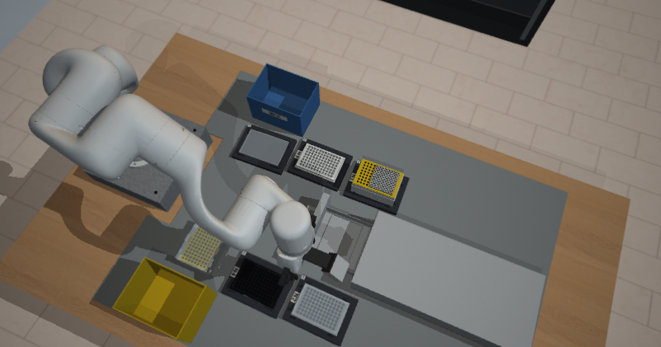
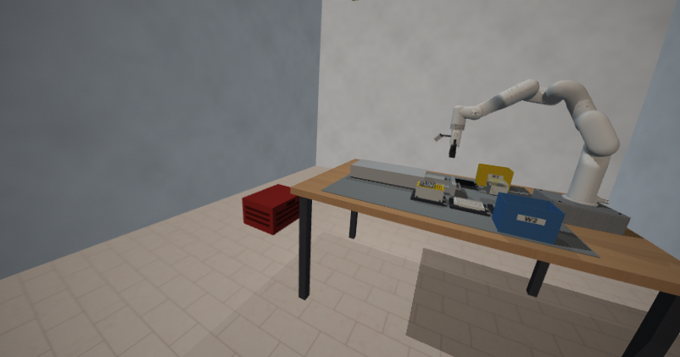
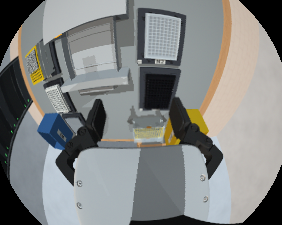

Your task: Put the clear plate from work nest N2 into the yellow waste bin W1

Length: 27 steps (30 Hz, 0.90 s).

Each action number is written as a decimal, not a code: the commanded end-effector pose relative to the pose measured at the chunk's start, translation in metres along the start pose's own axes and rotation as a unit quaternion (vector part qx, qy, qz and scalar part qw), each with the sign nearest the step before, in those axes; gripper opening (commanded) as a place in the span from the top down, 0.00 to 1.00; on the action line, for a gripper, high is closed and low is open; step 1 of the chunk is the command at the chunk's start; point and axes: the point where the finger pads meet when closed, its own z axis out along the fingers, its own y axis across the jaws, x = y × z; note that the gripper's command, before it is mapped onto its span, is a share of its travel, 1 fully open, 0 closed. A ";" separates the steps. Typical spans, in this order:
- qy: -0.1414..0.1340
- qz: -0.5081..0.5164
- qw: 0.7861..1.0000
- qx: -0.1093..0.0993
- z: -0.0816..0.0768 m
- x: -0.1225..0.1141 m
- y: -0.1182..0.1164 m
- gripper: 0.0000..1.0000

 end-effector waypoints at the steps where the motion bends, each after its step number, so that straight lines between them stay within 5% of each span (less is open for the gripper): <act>1: 0.000 0.000 1.000 0.000 0.006 0.022 0.017 0.00; 18: 0.000 0.000 1.000 0.000 0.030 0.077 0.063 0.00; 27: 0.000 0.000 1.000 0.000 0.031 0.078 0.064 0.00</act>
